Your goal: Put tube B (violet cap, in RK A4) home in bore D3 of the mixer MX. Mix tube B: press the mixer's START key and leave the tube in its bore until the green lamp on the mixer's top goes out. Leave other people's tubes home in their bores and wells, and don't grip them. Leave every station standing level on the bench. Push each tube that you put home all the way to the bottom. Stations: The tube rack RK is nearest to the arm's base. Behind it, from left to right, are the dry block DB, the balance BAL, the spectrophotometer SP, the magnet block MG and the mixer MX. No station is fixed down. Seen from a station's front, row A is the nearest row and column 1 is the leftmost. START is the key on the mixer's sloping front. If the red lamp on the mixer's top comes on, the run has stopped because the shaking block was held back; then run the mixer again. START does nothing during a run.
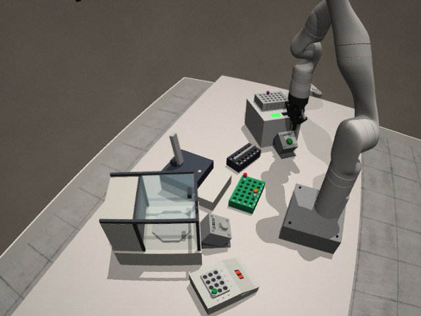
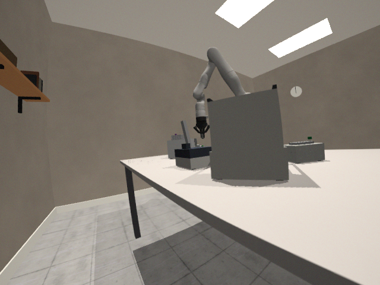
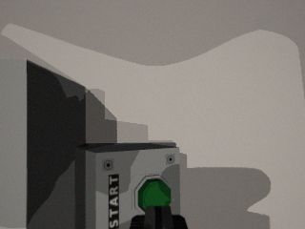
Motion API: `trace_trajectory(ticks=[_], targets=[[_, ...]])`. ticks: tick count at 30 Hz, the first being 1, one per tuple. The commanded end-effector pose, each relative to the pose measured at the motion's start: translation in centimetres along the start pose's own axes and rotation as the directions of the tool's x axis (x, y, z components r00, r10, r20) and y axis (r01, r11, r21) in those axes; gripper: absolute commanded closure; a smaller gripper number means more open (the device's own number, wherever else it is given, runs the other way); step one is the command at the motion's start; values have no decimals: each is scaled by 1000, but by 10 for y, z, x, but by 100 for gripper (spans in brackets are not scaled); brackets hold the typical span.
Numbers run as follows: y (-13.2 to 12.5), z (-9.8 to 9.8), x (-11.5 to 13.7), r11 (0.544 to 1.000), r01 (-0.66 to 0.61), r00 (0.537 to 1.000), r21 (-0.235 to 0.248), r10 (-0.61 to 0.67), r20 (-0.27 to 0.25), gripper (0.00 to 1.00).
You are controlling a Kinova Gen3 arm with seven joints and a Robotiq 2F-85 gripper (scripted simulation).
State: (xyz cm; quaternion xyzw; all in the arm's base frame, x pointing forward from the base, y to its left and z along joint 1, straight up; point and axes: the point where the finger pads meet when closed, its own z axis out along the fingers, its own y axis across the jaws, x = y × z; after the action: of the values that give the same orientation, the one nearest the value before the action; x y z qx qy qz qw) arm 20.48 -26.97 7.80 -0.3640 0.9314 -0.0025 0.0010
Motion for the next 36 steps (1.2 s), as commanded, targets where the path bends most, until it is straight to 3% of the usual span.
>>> trace_trajectory(ticks=[1, 28, 36], targets=[[0, -3, 0, 1000, 0, 1000, 1, 0, 0, 90], [0, -37, 0, 1000, 0, 1000, 1, 0, 0, 90], [0, -37, 0, 1000, 0, 1000, 1, 0, 0, 90]])
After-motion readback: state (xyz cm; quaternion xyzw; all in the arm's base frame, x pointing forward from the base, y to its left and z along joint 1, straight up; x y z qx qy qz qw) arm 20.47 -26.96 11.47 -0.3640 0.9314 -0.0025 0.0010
